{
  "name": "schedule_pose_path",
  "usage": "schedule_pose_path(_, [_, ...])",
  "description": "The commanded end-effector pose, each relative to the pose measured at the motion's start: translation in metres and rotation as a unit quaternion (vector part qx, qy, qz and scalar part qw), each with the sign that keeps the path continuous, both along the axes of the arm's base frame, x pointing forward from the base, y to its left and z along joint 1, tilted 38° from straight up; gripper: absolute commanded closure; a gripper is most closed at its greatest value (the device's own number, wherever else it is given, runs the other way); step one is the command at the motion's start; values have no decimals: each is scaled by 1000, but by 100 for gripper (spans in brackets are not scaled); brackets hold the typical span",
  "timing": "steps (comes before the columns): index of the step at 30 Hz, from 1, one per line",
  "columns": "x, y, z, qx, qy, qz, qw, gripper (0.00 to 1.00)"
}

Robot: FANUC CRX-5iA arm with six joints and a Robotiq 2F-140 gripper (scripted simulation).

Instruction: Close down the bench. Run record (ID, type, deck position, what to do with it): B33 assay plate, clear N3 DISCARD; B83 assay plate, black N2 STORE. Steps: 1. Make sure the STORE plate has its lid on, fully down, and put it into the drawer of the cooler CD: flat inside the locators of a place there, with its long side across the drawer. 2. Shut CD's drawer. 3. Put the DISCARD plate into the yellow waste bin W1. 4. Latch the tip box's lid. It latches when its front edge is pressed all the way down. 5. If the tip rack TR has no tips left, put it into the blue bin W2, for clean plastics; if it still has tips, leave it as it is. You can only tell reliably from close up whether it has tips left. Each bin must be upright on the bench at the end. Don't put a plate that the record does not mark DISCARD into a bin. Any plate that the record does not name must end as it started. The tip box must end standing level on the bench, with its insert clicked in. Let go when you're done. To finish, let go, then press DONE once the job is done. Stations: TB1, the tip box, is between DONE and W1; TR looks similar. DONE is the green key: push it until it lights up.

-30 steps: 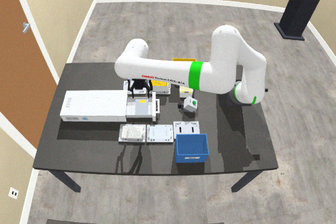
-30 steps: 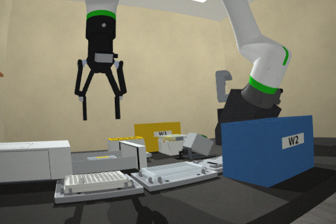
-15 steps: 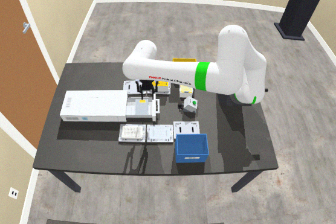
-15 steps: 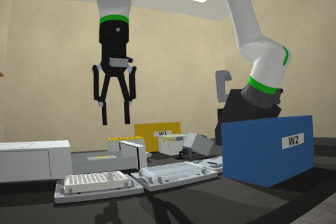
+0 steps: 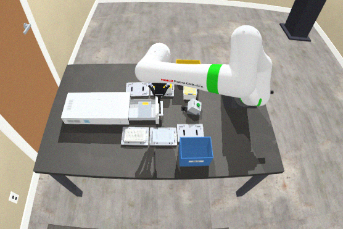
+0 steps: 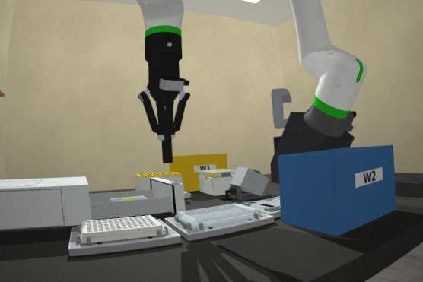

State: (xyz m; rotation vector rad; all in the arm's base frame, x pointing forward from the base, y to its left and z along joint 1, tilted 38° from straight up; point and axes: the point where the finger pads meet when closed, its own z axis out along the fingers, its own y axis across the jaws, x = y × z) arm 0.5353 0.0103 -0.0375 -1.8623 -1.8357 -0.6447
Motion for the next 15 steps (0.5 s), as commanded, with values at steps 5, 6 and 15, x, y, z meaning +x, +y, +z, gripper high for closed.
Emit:
schedule_pose_path(5, [-33,5,-7,-1,-1,-1,1000,90])
schedule_pose_path(6, [-37,6,-7,-1,-1,-1,1000,90])
schedule_pose_path(15, [-63,11,-13,-1,-1,-1,1000,90])
